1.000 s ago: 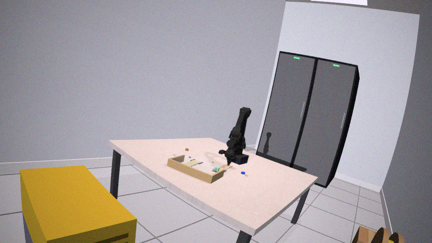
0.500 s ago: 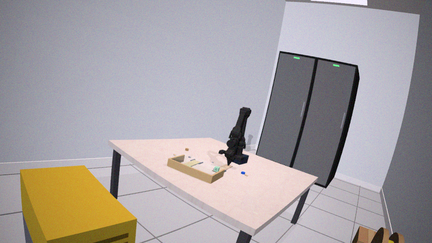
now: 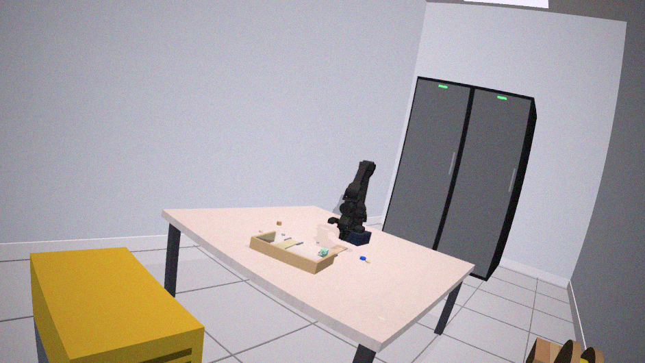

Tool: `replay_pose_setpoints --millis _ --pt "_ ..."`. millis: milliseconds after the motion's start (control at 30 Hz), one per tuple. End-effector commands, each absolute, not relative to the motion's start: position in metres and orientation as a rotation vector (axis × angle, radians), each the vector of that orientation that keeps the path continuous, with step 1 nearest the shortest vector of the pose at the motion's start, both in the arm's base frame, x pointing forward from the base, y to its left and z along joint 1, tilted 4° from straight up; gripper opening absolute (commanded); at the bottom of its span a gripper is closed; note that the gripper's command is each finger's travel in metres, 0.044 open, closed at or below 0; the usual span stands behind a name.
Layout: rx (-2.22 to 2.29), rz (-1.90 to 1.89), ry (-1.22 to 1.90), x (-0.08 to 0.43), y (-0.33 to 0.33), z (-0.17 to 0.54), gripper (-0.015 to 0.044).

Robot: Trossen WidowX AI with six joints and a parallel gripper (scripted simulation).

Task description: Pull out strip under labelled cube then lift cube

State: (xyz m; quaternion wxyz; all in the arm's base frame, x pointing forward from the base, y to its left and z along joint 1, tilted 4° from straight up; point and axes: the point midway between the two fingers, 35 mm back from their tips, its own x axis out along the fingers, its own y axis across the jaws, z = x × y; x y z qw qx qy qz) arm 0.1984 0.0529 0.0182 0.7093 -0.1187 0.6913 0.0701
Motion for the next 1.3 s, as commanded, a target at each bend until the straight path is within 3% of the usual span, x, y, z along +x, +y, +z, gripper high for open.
replay_pose_setpoints --millis 0,400,1267 --pt "-0.335 0.230 1.517 0.216 0.057 0.021 0.0131" --pt "-0.337 0.232 1.514 0.250 0.064 0.025 0.0440" --pt "-0.337 0.232 1.508 0.324 0.080 0.036 0.0440"
